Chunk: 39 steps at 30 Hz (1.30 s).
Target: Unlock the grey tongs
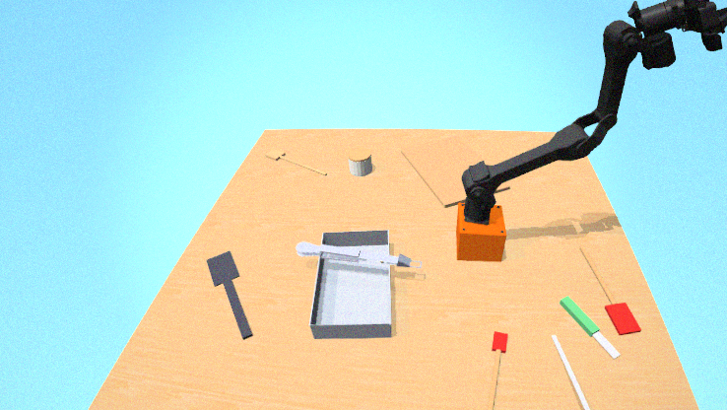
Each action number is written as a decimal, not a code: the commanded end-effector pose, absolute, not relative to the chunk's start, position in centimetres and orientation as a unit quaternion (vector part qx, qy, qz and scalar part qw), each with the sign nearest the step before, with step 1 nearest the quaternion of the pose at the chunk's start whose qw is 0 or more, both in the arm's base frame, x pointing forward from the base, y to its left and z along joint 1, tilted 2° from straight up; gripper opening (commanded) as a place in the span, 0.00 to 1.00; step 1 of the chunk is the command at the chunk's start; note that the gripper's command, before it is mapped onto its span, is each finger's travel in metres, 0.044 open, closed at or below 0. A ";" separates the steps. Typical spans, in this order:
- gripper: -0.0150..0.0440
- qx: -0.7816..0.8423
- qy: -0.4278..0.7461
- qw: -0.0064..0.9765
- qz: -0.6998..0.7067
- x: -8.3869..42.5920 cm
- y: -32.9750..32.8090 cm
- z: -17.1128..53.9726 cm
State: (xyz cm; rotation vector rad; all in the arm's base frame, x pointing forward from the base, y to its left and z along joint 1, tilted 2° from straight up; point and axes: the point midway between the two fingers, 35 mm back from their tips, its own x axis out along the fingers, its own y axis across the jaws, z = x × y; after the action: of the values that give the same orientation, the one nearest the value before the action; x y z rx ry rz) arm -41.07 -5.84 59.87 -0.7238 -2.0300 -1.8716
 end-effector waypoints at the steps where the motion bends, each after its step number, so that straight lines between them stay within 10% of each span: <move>1: 0.69 -0.291 -0.698 0.201 -0.622 -36.0 -5.4 63.9; 39: 0.69 -0.416 -0.661 0.404 -0.477 -16.9 -2.3 72.6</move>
State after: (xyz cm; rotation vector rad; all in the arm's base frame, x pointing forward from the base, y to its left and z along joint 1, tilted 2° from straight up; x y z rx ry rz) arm -18.02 -2.58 72.36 -1.0371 -1.6872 -1.2309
